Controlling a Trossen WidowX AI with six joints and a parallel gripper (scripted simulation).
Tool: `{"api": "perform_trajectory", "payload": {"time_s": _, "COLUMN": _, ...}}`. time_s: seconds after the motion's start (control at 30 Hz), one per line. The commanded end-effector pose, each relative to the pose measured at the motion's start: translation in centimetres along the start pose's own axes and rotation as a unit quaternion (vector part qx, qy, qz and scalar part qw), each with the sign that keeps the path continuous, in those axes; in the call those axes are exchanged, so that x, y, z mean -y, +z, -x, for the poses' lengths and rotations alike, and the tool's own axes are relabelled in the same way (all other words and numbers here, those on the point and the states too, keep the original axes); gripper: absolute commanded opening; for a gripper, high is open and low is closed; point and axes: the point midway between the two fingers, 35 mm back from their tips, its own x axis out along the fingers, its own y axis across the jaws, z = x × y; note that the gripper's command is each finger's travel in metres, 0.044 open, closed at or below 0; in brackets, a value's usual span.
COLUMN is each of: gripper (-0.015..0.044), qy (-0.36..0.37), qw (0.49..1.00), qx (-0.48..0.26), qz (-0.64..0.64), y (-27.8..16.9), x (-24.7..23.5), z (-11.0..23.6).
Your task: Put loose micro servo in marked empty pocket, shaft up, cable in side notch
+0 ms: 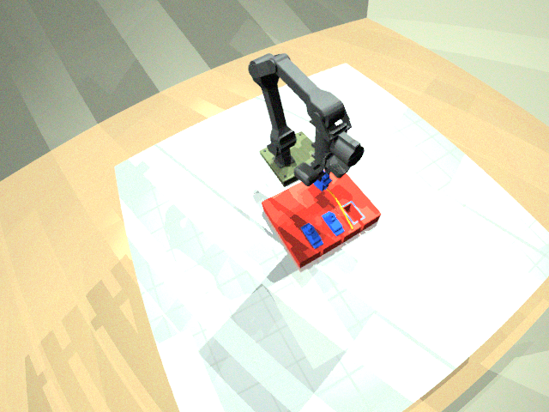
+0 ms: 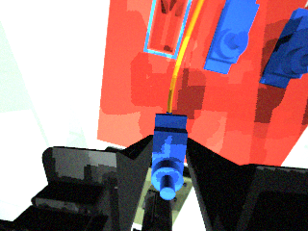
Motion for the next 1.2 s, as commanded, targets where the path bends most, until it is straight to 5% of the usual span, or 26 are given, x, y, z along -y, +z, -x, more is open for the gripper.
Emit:
{"api": "perform_trajectory", "payload": {"time_s": 0.0, "gripper": 0.0, "qy": 0.0, "qw": 1.0, "qx": 0.006, "qz": 0.0, "y": -0.2, "x": 0.0, "z": 0.8}}
{"api": "perform_trajectory", "payload": {"time_s": 1.17, "gripper": 0.0, "qy": 0.001, "qw": 1.0, "qx": 0.008, "qz": 0.0, "y": 2.9, "x": -2.5, "z": 0.9}}
